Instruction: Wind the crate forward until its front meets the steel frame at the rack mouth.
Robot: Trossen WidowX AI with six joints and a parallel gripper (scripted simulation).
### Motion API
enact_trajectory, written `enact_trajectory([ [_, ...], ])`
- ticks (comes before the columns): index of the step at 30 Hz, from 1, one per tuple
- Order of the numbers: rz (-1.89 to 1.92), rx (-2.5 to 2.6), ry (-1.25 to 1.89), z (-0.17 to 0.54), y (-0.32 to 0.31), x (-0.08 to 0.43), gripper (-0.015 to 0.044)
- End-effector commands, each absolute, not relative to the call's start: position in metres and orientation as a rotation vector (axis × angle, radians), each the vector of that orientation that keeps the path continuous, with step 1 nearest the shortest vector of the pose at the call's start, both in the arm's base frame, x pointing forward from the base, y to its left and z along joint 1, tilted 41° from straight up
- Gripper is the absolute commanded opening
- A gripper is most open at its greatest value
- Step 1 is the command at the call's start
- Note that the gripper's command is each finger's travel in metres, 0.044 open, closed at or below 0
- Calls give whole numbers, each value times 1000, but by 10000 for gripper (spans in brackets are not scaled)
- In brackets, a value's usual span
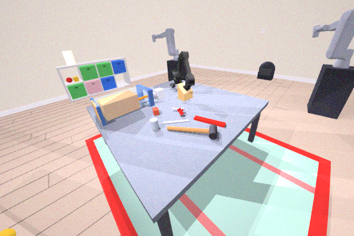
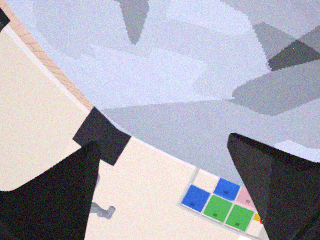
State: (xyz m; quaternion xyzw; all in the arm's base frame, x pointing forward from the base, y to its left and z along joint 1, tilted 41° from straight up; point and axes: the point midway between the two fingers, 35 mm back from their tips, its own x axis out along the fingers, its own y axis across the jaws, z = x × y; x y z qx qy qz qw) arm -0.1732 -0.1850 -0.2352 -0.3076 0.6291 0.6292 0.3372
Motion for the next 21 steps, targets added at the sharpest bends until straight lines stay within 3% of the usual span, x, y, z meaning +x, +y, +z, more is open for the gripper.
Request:
enact_trajectory([
  [1, 1654, -818, 1628, -235, -187, -172, 426],
  [7, 2083, -1316, 1186, -224, -240, -125, 440],
  [13, 2519, -1873, 461, -203, -285, -49, 440],
  [21, 2754, -2285, -342, -177, -298, 30, 440],
])
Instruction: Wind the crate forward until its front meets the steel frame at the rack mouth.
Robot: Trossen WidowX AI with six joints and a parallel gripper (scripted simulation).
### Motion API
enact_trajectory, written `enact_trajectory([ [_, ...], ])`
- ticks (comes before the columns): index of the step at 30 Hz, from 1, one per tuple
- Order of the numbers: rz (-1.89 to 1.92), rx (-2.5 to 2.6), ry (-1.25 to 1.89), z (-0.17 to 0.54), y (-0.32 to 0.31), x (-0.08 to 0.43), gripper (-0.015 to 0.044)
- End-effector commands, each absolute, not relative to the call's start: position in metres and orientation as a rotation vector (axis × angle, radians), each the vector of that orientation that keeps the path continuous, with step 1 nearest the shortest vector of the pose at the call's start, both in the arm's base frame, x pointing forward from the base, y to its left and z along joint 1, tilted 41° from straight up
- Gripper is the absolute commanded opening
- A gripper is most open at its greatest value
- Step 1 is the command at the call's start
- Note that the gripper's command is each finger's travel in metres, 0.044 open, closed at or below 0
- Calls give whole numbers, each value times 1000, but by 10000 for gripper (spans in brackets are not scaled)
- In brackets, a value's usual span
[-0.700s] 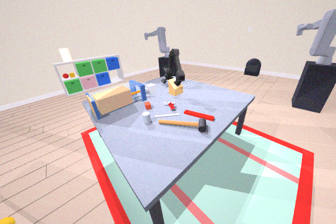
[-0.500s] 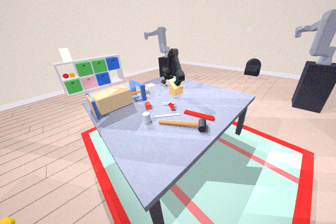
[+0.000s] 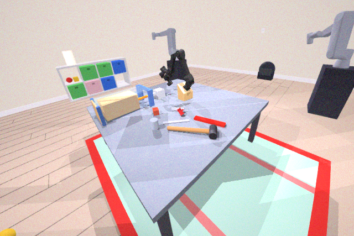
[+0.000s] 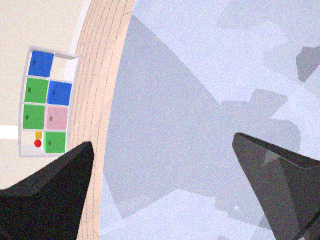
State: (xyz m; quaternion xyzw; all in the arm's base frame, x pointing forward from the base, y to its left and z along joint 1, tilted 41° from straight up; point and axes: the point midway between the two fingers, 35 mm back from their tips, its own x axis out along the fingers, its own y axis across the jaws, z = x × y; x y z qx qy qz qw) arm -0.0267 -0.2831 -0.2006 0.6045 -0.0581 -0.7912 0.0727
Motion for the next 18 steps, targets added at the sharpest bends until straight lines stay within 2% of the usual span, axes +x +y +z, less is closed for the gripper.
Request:
enact_trajectory([
  [1, -2005, 1694, 311, -173, -296, 41, 440],
  [11, -1285, 1257, 950, -127, -270, 150, 440],
  [18, -691, 829, 1208, -86, -219, 219, 440],
])
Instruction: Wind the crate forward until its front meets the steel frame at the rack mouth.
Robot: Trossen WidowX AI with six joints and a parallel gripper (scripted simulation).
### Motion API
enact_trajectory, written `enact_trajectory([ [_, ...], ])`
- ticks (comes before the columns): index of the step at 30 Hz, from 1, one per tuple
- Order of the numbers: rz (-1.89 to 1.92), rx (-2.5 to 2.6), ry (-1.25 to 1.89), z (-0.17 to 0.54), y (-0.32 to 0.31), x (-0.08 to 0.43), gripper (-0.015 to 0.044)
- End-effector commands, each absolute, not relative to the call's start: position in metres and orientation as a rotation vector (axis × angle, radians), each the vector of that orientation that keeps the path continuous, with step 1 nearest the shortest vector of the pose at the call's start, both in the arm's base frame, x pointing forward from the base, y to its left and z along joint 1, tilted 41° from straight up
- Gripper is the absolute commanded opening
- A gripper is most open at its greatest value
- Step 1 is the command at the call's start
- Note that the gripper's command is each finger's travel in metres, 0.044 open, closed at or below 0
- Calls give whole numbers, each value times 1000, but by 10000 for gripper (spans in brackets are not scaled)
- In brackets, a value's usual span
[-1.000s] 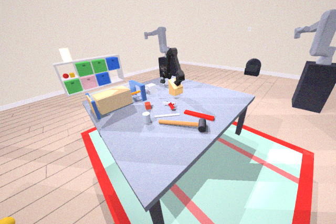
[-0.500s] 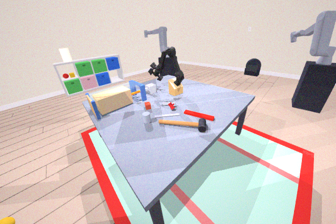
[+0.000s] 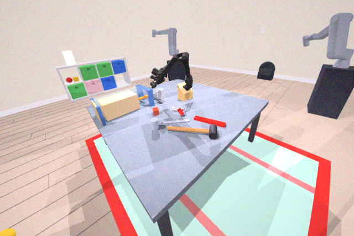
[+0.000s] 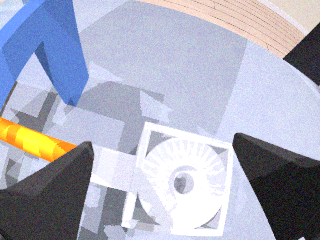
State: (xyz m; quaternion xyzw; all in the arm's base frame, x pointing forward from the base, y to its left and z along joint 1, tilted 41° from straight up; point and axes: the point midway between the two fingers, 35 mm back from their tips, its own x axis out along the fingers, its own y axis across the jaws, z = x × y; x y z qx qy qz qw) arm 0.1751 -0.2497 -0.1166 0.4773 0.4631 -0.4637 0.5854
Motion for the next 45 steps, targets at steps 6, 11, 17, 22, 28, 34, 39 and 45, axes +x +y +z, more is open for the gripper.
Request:
enact_trajectory([
  [6, -223, 472, 1278, -55, -172, 258, 440],
  [11, 133, 190, 1255, -30, -131, 280, 440],
  [17, 536, -141, 1144, 2, -77, 295, 440],
  [22, 847, -407, 984, 30, -32, 298, 440],
  [28, 1183, -708, 714, 64, 23, 291, 440],
  [34, 1412, -928, 437, 92, 64, 277, 440],
  [39, 1412, -928, 437, 92, 64, 277, 440],
  [45, 1412, -928, 437, 92, 65, 277, 440],
])
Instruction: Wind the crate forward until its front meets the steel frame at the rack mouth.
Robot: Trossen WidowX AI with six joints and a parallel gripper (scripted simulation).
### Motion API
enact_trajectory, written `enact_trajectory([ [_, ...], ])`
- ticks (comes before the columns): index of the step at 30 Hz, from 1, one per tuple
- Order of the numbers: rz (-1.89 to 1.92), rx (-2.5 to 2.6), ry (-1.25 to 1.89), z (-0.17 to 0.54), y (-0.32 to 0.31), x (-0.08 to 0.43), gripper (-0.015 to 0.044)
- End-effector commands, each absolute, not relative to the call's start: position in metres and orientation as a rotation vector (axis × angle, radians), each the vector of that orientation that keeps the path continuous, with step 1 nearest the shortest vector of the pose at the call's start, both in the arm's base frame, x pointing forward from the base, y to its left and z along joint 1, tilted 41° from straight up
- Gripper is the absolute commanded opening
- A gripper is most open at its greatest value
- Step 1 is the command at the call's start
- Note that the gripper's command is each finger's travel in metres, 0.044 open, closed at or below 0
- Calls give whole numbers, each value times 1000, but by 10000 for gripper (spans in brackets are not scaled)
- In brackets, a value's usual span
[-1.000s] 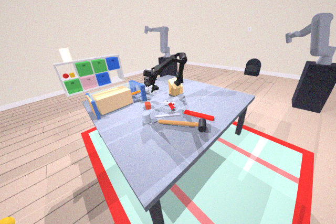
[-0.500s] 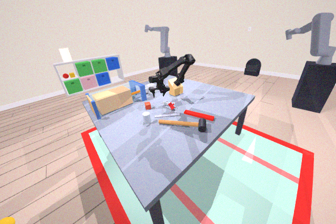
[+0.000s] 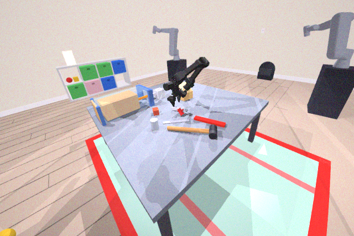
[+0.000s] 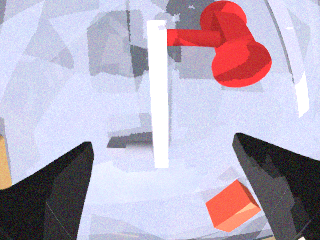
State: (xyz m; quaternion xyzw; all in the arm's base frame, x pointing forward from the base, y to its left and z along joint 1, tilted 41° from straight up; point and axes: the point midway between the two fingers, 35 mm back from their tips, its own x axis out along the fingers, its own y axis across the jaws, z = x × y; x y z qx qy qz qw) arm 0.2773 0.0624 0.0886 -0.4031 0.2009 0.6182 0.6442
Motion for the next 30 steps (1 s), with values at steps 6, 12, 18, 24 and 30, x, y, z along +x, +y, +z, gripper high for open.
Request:
enact_trajectory([
  [6, 1412, -929, 438, 79, 80, 280, 440],
  [12, 1412, -927, 436, 65, 98, 282, 440],
  [18, 1412, -927, 435, 61, 101, 282, 440],
  [24, 1412, -926, 435, 55, 107, 283, 440],
  [30, 1412, -930, 422, 57, 108, 284, 427],
])
